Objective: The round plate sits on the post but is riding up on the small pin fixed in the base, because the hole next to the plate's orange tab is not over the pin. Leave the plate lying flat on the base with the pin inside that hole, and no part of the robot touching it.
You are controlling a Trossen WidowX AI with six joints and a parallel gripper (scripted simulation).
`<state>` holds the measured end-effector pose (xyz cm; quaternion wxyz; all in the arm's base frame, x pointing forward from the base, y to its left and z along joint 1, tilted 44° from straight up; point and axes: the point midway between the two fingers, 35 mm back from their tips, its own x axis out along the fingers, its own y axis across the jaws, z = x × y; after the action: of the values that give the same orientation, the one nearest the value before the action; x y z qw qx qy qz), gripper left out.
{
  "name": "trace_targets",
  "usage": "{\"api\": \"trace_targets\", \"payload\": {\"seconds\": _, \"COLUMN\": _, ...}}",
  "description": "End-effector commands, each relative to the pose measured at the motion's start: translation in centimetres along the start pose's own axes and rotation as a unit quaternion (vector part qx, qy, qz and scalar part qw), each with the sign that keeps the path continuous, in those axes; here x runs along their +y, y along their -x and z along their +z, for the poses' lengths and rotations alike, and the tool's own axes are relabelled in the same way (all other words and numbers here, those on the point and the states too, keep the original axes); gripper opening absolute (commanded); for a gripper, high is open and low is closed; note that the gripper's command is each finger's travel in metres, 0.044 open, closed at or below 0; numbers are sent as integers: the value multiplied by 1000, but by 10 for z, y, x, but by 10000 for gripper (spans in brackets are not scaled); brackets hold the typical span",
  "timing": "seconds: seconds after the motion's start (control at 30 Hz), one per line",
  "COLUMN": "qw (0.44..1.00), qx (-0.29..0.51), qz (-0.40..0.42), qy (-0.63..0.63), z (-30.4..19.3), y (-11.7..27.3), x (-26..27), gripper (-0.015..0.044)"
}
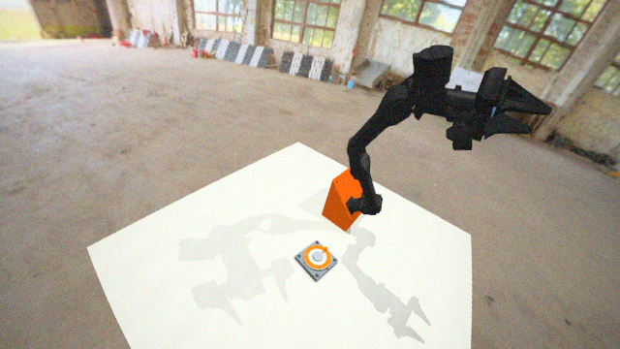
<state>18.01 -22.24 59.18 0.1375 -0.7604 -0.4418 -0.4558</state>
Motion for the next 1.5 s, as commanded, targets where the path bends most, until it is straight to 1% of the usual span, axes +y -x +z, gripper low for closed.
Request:
{"api": "trace_targets", "payload": {"seconds": 0.0, "qw": 1000, "qx": -1, "qz": 1, "qy": 8, "z": 0, "y": 0, "x": -1, "gripper": 374}}
{"api": "trace_targets", "payload": {"seconds": 0.07, "qw": 997, "qx": -10, "qz": -3, "qy": 75, "z": -8, "y": -7, "x": -17, "gripper": 321}}
{"api": "trace_targets", "payload": {"seconds": 0.13, "qw": 981, "qx": -28, "qz": -33, "qy": 187, "z": -22, "y": -27, "x": -66, "gripper": 269}}
{"api": "trace_targets", "payload": {"seconds": 0.23, "qw": 967, "qx": -40, "qz": -52, "qy": 247, "z": -25, "y": -39, "x": -94, "gripper": 190}}
{"api": "trace_targets", "payload": {"seconds": 0.3, "qw": 965, "qx": -43, "qz": -54, "qy": 253, "z": -25, "y": -45, "x": -103, "gripper": 138}}
{"api": "trace_targets", "payload": {"seconds": 0.33, "qw": 958, "qx": -50, "qz": -62, "qy": 277, "z": -24, "y": -52, "x": -119, "gripper": 111}}
{"api": "trace_targets", "payload": {"seconds": 0.47, "qw": 909, "qx": -82, "qz": -108, "qy": 394, "z": -10, "y": -81, "x": -178, "gripper": 6}}
{"api": "trace_targets", "payload": {"seconds": 0.5, "qw": 894, "qx": -90, "qz": -121, "qy": 422, "z": -3, "y": -87, "x": -191, "gripper": 0}}
{"api": "trace_targets", "payload": {"seconds": 0.57, "qw": 884, "qx": -103, "qz": -121, "qy": 440, "z": 0, "y": -89, "x": -196, "gripper": 0}}
{"api": "trace_targets", "payload": {"seconds": 0.6, "qw": 870, "qx": -114, "qz": -128, "qy": 462, "z": 6, "y": -93, "x": -205, "gripper": 0}}
{"api": "trace_targets", "payload": {"seconds": 0.77, "qw": 771, "qx": -162, "qz": -204, "qy": 581, "z": 61, "y": -121, "x": -257, "gripper": 0}}
{"api": "trace_targets", "payload": {"seconds": 0.83, "qw": 754, "qx": -172, "qz": -213, "qy": 597, "z": 70, "y": -121, "x": -262, "gripper": 0}}
{"api": "trace_targets", "payload": {"seconds": 0.93, "qw": 678, "qx": -207, "qz": -268, "qy": 652, "z": 118, "y": -130, "x": -281, "gripper": 0}}
{"api": "trace_targets", "payload": {"seconds": 1.0, "qw": 639, "qx": -223, "qz": -299, "qy": 673, "z": 145, "y": -133, "x": -288, "gripper": 0}}
{"api": "trace_targets", "payload": {"seconds": 1.03, "qw": 619, "qx": -230, "qz": -314, "qy": 682, "z": 159, "y": -134, "x": -290, "gripper": 0}}
{"api": "trace_targets", "payload": {"seconds": 1.1, "qw": 600, "qx": -240, "qz": -328, "qy": 689, "z": 173, "y": -135, "x": -291, "gripper": 0}}
{"api": "trace_targets", "payload": {"seconds": 1.2, "qw": 527, "qx": -275, "qz": -382, "qy": 707, "z": 229, "y": -134, "x": -288, "gripper": 0}}
{"api": "trace_targets", "payload": {"seconds": 1.3, "qw": 475, "qx": -301, "qz": -424, "qy": 710, "z": 271, "y": -127, "x": -279, "gripper": 0}}
{"api": "trace_targets", "payload": {"seconds": 1.33, "qw": 470, "qx": -303, "qz": -428, "qy": 710, "z": 275, "y": -126, "x": -278, "gripper": 0}}
{"api": "trace_targets", "payload": {"seconds": 1.47, "qw": 394, "qx": -329, "qz": -500, "qy": 698, "z": 336, "y": -102, "x": -259, "gripper": 0}}
